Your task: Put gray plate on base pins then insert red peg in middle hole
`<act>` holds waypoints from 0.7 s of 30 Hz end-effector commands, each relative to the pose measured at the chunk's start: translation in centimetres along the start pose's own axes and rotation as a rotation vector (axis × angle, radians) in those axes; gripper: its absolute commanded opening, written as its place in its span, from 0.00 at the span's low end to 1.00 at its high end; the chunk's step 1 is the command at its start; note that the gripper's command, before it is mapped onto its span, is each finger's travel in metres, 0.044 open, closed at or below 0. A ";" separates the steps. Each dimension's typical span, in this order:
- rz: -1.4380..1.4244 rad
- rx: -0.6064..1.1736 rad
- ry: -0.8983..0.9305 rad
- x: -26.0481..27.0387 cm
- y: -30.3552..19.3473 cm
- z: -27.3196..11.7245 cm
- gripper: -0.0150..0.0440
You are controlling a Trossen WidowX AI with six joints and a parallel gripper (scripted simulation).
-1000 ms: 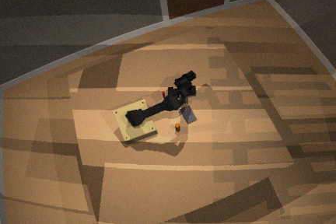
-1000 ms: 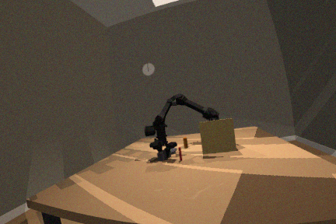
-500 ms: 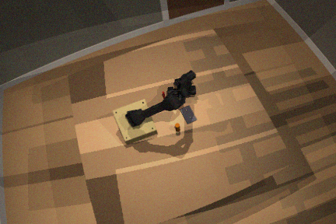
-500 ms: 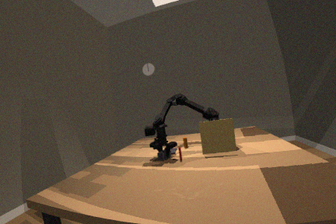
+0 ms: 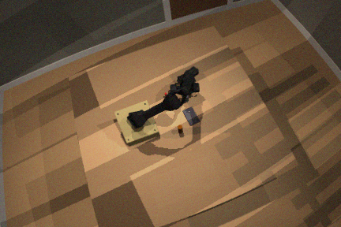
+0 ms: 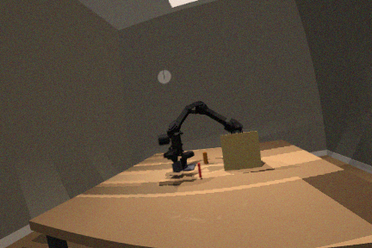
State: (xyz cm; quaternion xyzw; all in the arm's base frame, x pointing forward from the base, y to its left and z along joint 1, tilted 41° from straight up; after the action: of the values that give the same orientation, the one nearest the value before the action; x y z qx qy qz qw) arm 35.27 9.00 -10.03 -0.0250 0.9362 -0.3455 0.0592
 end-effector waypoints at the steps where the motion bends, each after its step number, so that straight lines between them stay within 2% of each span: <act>1: 0.006 -0.009 -0.005 -0.3 0.2 -1.4 0.25; 21: 0.003 -0.007 -0.005 -0.2 0.5 -7.7 0.25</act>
State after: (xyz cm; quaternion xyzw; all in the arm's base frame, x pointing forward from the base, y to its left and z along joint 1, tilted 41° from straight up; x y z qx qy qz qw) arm 34.55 13.63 -5.37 -0.0268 0.9360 -0.3461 0.0590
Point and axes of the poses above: the point midway between the two fingers, 35 mm back from their tips, its own z axis out along the fingers, its own x axis across the jaws, y = z × x, the point moved 2 cm from there along -z, back along the fingers, and after that the axes turned 12 degrees about -z, right-handed, at the moved point
